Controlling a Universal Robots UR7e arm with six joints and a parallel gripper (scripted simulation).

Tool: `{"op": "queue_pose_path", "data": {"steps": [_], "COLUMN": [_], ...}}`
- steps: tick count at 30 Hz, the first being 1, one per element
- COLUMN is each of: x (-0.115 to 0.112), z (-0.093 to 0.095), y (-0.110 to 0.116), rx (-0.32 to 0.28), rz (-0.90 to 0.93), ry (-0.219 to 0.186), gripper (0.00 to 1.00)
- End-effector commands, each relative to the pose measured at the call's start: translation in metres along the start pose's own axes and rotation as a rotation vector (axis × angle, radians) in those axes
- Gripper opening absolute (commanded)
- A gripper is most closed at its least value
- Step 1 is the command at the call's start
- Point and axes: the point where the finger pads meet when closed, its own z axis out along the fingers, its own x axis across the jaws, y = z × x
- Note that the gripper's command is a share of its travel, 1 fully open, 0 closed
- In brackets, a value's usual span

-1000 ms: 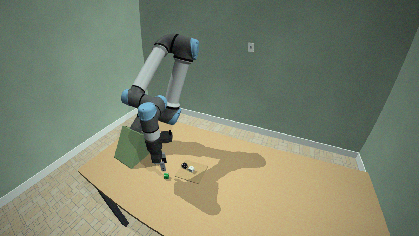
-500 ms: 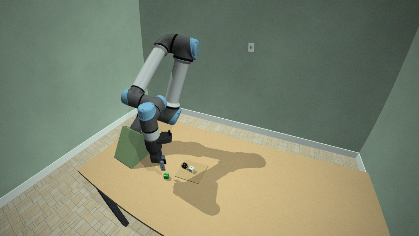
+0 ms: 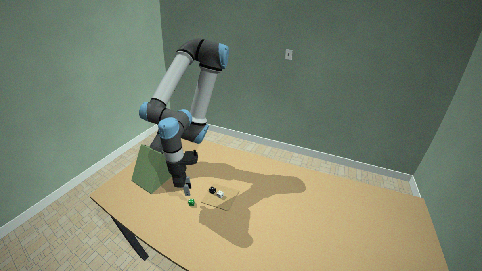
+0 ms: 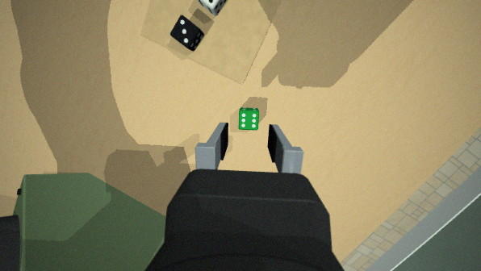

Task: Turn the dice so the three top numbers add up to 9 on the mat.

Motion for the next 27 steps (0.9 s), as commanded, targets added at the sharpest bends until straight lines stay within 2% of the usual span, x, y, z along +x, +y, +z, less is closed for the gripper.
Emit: {"op": "queue_pose_path", "data": {"steps": [1, 27], "x": [0.0004, 0.0004], "z": [-0.0004, 0.0035], "y": [0.0000, 0.0000], "rx": [0.000, 0.000], "rz": [0.000, 0.000], "ry": [0.001, 0.001], "gripper": [0.79, 0.79]}}
